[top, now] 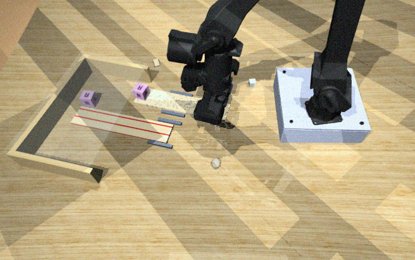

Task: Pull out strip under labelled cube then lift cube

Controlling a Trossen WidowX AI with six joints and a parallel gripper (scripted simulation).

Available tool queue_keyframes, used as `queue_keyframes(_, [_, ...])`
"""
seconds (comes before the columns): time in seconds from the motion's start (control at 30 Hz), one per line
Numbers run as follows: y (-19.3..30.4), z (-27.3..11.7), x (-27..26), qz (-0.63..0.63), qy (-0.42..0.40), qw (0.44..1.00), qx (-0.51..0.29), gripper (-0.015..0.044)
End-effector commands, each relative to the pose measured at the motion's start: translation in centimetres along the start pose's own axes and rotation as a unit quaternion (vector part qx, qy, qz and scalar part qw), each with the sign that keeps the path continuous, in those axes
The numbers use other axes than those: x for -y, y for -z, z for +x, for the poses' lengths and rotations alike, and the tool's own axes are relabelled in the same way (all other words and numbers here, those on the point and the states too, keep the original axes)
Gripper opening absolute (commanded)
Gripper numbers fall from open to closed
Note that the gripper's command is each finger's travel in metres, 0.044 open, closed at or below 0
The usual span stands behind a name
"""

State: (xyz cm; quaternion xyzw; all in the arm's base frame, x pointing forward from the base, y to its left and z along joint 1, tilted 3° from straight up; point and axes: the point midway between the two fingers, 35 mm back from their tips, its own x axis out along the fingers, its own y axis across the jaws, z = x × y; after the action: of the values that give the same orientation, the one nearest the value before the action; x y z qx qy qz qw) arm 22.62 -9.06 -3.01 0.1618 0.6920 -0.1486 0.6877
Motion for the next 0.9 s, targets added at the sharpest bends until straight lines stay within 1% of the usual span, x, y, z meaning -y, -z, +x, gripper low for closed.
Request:
queue_keyframes(0.0, [1.5,0.4,0.1,0.003,0.002,1.000,-0.015,0.0000])
queue_keyframes(0.87, [5.3,0.3,0.1,0.003,0.002,1.000,-0.016,0.0000])
